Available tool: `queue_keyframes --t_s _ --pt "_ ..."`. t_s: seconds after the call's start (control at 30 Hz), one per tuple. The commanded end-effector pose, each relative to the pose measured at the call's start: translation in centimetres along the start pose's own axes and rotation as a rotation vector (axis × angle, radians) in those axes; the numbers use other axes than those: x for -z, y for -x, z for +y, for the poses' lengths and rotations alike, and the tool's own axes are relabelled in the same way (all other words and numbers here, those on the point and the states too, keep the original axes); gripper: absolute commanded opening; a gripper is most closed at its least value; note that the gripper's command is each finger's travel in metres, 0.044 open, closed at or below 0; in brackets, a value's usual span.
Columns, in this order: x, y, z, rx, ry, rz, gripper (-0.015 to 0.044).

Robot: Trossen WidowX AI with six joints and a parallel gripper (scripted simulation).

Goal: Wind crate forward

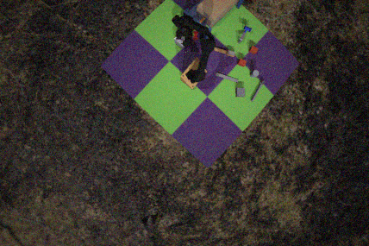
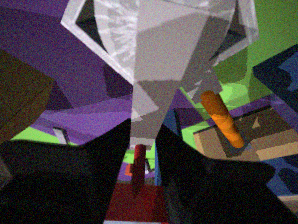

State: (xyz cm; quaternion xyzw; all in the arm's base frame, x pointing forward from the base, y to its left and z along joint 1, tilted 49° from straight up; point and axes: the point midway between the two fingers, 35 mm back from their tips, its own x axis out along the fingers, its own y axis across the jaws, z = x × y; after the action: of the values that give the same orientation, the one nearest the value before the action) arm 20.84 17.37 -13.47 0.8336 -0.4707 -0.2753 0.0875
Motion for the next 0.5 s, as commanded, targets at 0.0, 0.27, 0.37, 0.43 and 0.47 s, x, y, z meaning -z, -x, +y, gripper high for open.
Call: queue_keyframes --t_s 0.0,0.27,0.37,0.43,0.47 --pt "0.02 -0.07 -0.05 0.004 0.003 0.005 0.0000" --pt "-0.06 -0.26 -0.05 0.004 0.003 0.005 0.0000" --pt "-0.09 -0.35 -0.05 0.004 0.003 0.005 0.0000" --pt "-0.12 -0.41 -0.05 0.004 0.003 0.005 0.0000" --pt "-0.13 -0.44 -0.05 0.004 0.003 0.005 0.0000"
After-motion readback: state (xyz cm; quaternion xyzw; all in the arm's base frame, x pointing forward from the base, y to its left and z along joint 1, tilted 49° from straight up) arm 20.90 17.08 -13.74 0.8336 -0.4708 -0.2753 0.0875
